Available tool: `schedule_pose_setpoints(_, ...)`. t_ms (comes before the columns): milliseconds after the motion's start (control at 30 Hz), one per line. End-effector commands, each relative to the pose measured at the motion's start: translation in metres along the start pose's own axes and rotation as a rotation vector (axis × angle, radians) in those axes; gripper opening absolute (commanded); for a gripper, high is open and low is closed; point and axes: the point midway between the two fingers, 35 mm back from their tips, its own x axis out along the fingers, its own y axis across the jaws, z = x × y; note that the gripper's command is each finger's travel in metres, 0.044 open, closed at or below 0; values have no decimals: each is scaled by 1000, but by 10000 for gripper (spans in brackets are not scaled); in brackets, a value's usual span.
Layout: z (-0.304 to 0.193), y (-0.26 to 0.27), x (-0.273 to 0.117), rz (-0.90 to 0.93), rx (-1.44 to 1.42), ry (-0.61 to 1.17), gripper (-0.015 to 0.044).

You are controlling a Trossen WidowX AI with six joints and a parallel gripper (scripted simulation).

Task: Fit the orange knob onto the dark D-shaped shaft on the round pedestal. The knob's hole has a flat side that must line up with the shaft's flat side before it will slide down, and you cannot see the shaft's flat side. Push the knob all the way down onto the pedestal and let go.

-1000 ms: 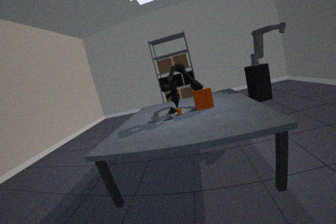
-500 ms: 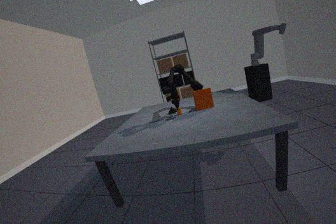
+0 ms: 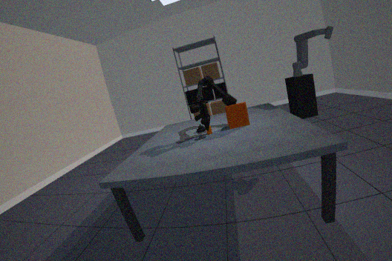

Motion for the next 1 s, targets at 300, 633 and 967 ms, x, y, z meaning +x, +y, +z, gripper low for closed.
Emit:
schedule_pose_setpoints(300,-4,-2,24,-12,-10,6,440)
schedule_pose_setpoints(633,-4,-3,31,-13,-9,6,335)
schedule_pose_setpoints(967,-4,-3,31,-13,-9,6,151)
